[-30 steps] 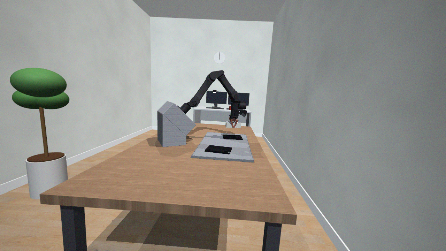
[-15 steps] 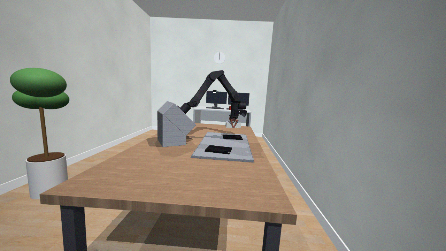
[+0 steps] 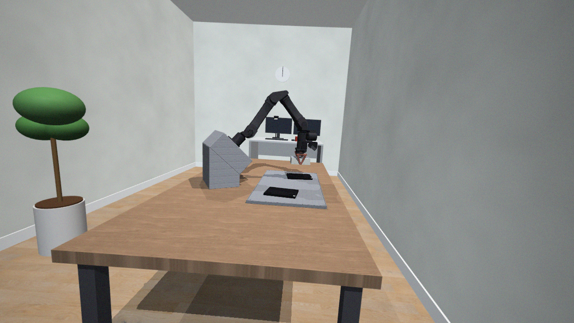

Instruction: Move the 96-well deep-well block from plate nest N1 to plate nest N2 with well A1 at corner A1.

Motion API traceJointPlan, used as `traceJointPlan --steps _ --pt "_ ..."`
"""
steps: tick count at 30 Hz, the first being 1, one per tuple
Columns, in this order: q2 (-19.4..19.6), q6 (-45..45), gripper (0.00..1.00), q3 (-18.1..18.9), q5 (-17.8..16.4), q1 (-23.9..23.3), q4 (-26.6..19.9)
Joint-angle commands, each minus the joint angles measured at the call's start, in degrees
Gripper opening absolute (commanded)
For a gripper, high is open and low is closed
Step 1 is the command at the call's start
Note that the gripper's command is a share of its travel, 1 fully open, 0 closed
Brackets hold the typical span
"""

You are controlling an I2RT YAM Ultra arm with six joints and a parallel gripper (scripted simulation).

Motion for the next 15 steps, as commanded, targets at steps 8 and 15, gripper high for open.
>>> traceJointPlan --steps 8,15 --pt "-1.10 1.40 0.00 -0.25 -0.35 -0.65 0.28" --pt "-2.77 11.74 0.00 -4.08 -3.07 -4.69 1.90"
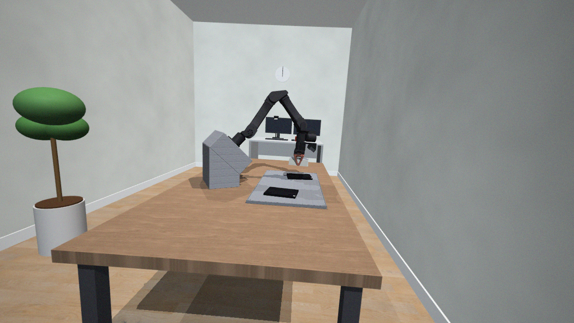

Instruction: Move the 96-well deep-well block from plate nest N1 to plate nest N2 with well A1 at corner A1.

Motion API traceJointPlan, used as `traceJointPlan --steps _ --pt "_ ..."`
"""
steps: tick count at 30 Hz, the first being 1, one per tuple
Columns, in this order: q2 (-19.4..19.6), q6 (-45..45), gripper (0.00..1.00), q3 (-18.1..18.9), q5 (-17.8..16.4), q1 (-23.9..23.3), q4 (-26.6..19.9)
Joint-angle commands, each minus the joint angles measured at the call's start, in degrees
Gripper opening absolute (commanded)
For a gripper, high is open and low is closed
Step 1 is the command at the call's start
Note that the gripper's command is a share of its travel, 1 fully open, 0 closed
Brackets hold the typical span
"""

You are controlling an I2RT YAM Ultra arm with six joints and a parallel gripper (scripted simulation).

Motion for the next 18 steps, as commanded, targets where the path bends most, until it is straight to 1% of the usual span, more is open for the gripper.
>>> traceJointPlan --steps 1,7,9,18 --pt "-2.02 4.80 0.00 -0.83 -1.63 -1.83 0.98" --pt "-3.08 2.03 0.00 -3.75 -4.04 -5.46 2.21" --pt "-3.08 2.03 0.00 -3.75 -4.04 -5.46 2.21" --pt "-4.04 -2.42 0.00 -7.55 -7.76 -11.15 3.81"
